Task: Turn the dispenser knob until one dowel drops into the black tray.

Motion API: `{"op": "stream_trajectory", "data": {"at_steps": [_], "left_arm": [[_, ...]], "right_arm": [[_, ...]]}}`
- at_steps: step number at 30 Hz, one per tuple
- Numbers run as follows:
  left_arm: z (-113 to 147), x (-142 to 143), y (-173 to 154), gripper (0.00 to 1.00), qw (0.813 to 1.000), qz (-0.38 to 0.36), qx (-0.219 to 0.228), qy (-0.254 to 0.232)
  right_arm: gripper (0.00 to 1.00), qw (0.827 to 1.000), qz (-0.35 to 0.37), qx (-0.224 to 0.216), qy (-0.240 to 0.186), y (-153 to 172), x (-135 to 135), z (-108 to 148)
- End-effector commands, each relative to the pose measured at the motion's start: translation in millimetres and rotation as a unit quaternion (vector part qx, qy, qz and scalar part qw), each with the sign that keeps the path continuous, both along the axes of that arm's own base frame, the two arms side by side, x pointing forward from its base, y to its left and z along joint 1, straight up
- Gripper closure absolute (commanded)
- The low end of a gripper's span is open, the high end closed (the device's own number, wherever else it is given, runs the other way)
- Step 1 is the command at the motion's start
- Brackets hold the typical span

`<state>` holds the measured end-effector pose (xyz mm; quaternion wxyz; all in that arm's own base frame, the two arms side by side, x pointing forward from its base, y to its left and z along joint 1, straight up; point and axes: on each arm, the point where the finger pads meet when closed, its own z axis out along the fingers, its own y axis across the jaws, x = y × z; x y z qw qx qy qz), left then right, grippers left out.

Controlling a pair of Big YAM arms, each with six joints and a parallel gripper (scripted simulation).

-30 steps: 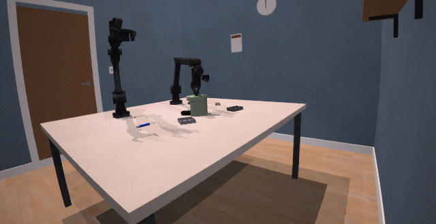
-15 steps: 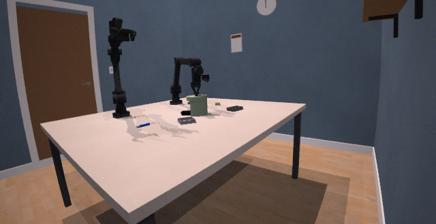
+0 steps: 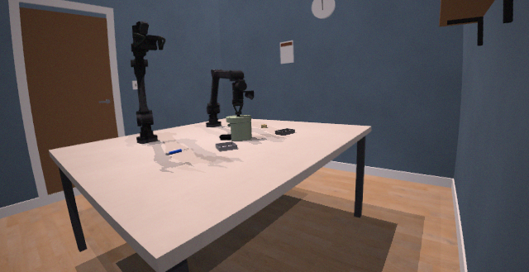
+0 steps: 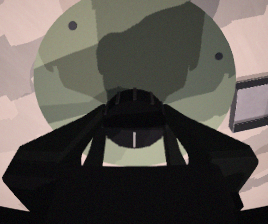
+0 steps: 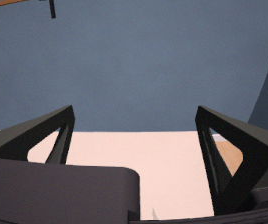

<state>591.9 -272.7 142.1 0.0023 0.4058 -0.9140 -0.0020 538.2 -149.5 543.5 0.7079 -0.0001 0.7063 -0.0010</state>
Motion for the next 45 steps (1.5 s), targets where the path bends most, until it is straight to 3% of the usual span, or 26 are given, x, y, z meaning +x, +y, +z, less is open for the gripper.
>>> {"op": "stream_trajectory", "data": {"at_steps": [1, 5, 8, 9, 22, 23, 25, 26, 29, 30, 45], "left_arm": [[16, 16, 0, 1.0, 0.996, 0.089, -0.008, -0.021], [16, 17, -2, 1.0, 0.99, 0.141, -0.009, -0.021], [16, 17, -2, 1.0, 0.994, 0.109, -0.009, -0.021], [17, 12, -3, 1.0, 0.986, 0.165, -0.008, -0.019], [16, 12, -9, 1.0, 0.945, 0.327, -0.007, -0.015], [16, 12, -9, 1.0, 0.955, 0.297, -0.007, -0.015], [16, 12, -9, 1.0, 0.955, 0.297, -0.007, -0.015], [15, 13, -8, 1.0, 0.936, 0.353, -0.006, -0.014], [16, 9, -17, 1.0, 0.923, 0.383, -0.006, -0.014], [16, 15, -3, 0.25, 0.941, 0.338, -0.008, -0.015], [9, 11, -2, 0.25, 0.939, 0.343, -0.003, -0.009]], "right_arm": [[0.0, 1.0, 0.005, -0.008, -0.016, 7, -4, 22], [0.0, 1.0, 0.005, -0.008, -0.016, 7, -4, 22], [0.0, 1.0, 0.005, -0.008, -0.016, 7, -4, 22], [0.0, 1.0, 0.005, -0.008, -0.016, 7, -4, 22], [0.0, 1.0, 0.005, -0.008, -0.016, 7, -4, 22], [0.0, 1.0, 0.005, -0.008, -0.016, 7, -4, 22], [0.0, 1.0, 0.005, -0.008, -0.016, 7, -4, 22], [0.0, 1.0, 0.005, -0.008, -0.016, 7, -4, 22], [0.0, 1.0, 0.005, -0.008, -0.016, 7, -4, 22], [0.0, 1.0, 0.005, -0.008, -0.016, 7, -4, 22], [0.0, 1.0, 0.005, -0.008, -0.016, 7, -4, 22]]}}
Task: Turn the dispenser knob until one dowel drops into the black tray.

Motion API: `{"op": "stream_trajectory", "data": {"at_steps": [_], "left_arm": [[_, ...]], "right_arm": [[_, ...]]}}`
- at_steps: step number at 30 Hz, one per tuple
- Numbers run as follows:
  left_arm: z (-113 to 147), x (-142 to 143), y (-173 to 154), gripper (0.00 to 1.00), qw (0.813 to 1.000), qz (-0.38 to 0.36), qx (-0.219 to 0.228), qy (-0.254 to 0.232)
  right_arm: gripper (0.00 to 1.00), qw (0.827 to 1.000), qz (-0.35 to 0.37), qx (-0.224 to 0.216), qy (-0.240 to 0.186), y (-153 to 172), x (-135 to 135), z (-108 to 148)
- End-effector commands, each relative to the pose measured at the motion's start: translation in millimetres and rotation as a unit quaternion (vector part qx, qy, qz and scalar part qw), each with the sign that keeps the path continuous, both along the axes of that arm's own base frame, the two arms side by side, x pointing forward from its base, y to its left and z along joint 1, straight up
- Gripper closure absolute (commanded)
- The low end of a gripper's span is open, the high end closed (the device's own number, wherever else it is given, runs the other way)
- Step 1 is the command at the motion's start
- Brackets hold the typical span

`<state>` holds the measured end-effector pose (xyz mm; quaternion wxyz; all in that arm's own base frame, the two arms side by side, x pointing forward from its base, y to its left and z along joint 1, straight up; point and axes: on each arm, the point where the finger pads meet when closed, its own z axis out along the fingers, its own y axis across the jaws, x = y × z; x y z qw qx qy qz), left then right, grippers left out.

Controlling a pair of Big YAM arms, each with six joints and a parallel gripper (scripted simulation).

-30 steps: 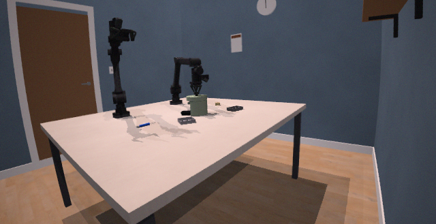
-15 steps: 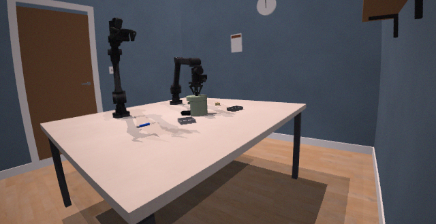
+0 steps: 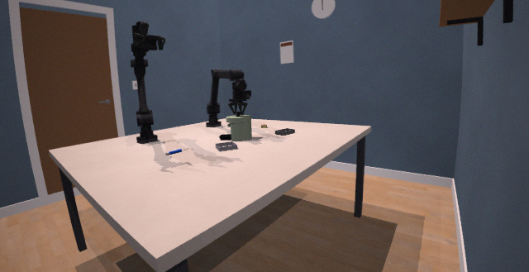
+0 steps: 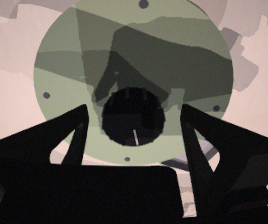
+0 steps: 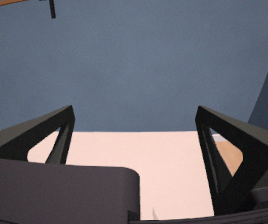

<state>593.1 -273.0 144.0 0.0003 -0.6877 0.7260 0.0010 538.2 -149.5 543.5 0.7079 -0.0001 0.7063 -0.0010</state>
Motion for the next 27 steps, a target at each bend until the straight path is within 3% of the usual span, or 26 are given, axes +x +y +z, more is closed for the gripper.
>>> {"op": "stream_trajectory", "data": {"at_steps": [1, 8, 15, 27], "left_arm": [[7, 10, -1, 0.25, 1.0, 0.009, -0.002, -0.007], [42, 12, -1, 0.25, 1.0, 0.01, -0.009, -0.023], [29, 8, -1, 0.25, 1.0, 0.005, -0.005, -0.014], [29, 9, 0, 0.25, 0.987, -0.163, -0.003, -0.013]], "right_arm": [[0.0, 1.0, 0.005, -0.008, -0.016, 7, -4, 22], [0.0, 1.0, 0.005, -0.008, -0.016, 7, -4, 22], [0.0, 1.0, 0.005, -0.008, -0.016, 7, -4, 22], [0.0, 1.0, 0.005, -0.008, -0.016, 7, -4, 22]]}}
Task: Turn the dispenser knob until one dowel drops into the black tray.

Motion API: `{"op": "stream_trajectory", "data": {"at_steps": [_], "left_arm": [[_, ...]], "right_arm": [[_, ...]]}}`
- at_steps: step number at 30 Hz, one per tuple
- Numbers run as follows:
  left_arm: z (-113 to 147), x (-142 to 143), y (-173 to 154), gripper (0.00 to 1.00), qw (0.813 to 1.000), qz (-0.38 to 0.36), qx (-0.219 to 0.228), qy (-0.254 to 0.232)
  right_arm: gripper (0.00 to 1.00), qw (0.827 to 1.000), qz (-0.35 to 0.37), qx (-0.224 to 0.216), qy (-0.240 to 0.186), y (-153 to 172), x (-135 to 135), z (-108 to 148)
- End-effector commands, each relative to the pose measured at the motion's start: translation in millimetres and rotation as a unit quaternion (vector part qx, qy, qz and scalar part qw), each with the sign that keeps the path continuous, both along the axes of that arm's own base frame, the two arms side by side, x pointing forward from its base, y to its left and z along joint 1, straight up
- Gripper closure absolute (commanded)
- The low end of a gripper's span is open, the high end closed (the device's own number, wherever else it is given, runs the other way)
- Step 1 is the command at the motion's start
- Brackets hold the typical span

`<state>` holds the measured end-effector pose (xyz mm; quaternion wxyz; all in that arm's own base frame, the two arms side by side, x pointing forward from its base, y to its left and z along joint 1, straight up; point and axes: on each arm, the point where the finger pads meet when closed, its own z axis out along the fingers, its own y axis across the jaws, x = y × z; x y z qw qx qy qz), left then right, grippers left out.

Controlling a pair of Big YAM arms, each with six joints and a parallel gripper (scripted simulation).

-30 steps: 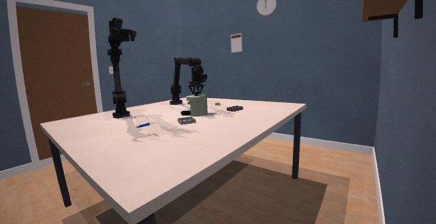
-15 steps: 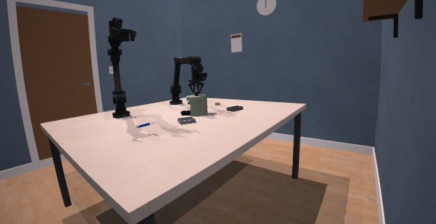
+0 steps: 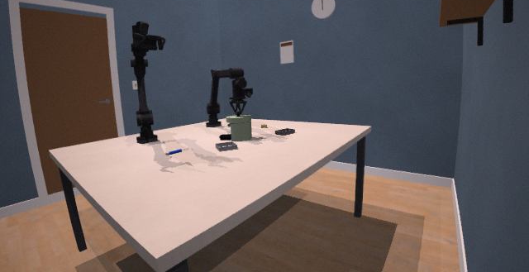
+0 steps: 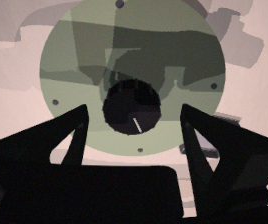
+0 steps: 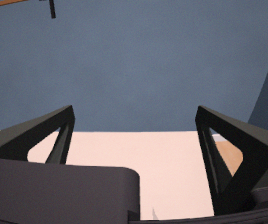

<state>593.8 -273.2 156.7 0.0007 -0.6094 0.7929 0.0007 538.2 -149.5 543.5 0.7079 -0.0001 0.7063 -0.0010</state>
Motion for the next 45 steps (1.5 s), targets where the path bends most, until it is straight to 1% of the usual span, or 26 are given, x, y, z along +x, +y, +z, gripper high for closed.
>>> {"op": "stream_trajectory", "data": {"at_steps": [1, 2, 4, 8, 13, 19, 21, 28, 36, 38, 45], "left_arm": [[16.7, 8.7, -0.2, 0.25, 0.997, -0.074, -0.004, -0.012], [16.7, 8.7, -0.3, 0.25, 0.996, -0.087, -0.004, -0.012], [16.7, 8.7, -0.3, 0.25, 0.996, -0.087, -0.004, -0.012], [16.7, 8.7, -0.3, 0.25, 0.99, -0.139, -0.003, -0.012], [16.8, 8.7, -0.3, 0.25, 0.979, -0.205, -0.002, -0.012], [16.8, 8.7, -0.3, 0.25, 0.959, -0.282, -0.001, -0.012], [16.8, 8.7, -0.3, 0.25, 0.959, -0.282, -0.001, -0.012], [16.8, 8.7, -0.3, 0.25, 0.929, -0.369, 0.0, -0.012], [16.8, 8.7, -0.3, 0.25, 0.885, -0.465, 0.001, -0.012], [16.8, 8.7, -0.3, 0.25, 0.885, -0.465, 0.001, -0.012], [16.8, 8.7, -0.3, 0.25, 0.838, -0.545, 0.002, -0.012]], "right_arm": [[0.0, 1.0, 0.005, -0.008, -0.016, 6.8, -4.2, 22.3], [0.0, 1.0, 0.005, -0.008, -0.016, 6.8, -4.2, 22.3], [0.0, 1.0, 0.005, -0.008, -0.016, 6.8, -4.2, 22.3], [0.0, 1.0, 0.005, -0.008, -0.016, 6.8, -4.2, 22.3], [0.0, 1.0, 0.005, -0.008, -0.016, 6.8, -4.2, 22.3], [0.0, 1.0, 0.005, -0.008, -0.016, 6.8, -4.2, 22.3], [0.0, 1.0, 0.005, -0.008, -0.016, 6.8, -4.2, 22.3], [0.0, 1.0, 0.005, -0.008, -0.016, 6.8, -4.2, 22.3], [0.0, 1.0, 0.005, -0.008, -0.016, 6.8, -4.2, 22.3], [0.0, 1.0, 0.005, -0.008, -0.016, 6.8, -4.2, 22.3], [0.0, 1.0, 0.005, -0.008, -0.016, 6.8, -4.2, 22.3]]}}
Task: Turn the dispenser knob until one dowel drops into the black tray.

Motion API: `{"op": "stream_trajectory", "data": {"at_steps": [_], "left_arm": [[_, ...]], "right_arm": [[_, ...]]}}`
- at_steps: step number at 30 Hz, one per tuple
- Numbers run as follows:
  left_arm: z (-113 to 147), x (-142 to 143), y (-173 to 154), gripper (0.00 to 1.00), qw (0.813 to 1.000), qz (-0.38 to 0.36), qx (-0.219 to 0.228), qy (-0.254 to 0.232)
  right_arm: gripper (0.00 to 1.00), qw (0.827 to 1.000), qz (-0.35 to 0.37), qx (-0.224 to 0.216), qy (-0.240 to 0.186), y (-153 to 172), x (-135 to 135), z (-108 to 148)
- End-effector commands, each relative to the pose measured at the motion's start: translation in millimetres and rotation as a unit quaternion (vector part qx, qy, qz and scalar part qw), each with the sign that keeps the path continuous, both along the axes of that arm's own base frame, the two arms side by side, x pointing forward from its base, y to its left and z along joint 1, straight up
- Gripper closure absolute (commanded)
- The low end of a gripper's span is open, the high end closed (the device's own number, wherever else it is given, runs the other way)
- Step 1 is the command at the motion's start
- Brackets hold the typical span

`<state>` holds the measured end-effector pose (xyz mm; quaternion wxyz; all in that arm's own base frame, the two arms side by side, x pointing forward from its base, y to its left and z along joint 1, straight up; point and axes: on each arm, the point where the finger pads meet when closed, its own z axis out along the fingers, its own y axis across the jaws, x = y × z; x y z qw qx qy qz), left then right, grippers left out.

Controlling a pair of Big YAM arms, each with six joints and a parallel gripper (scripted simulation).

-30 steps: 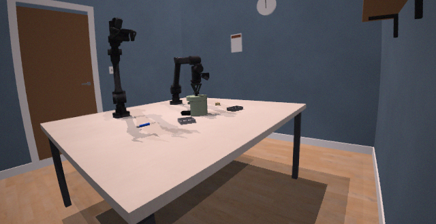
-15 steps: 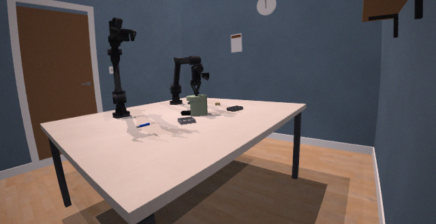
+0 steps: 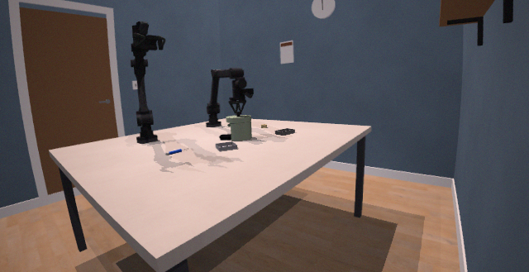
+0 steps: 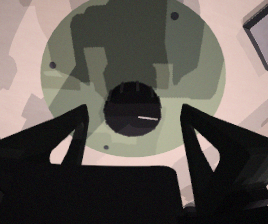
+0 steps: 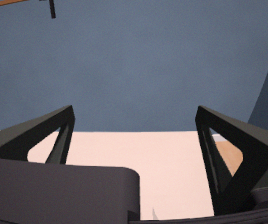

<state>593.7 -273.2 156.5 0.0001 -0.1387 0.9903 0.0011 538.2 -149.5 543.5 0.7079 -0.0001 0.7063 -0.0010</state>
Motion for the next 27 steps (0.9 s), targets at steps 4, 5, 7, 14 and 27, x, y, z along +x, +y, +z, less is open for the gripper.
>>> {"op": "stream_trajectory", "data": {"at_steps": [4, 5, 7, 14, 27], "left_arm": [[17.0, 8.7, -0.3, 0.25, 0.993, -0.113, -0.004, -0.012], [17.0, 8.7, -0.3, 0.25, 0.992, -0.127, -0.004, -0.012], [17.0, 8.7, -0.3, 0.25, 0.988, -0.153, -0.003, -0.012], [17.0, 8.7, -0.3, 0.25, 0.976, -0.218, -0.002, -0.012], [17.0, 8.7, -0.3, 0.25, 0.934, -0.357, -0.001, -0.012]], "right_arm": [[0.0, 1.0, 0.005, -0.008, -0.016, 6.8, -4.2, 22.3], [0.0, 1.0, 0.005, -0.008, -0.016, 6.8, -4.2, 22.3], [0.0, 1.0, 0.005, -0.008, -0.016, 6.8, -4.2, 22.3], [0.0, 1.0, 0.005, -0.008, -0.016, 6.8, -4.2, 22.3], [0.0, 1.0, 0.005, -0.008, -0.016, 6.8, -4.2, 22.3]]}}
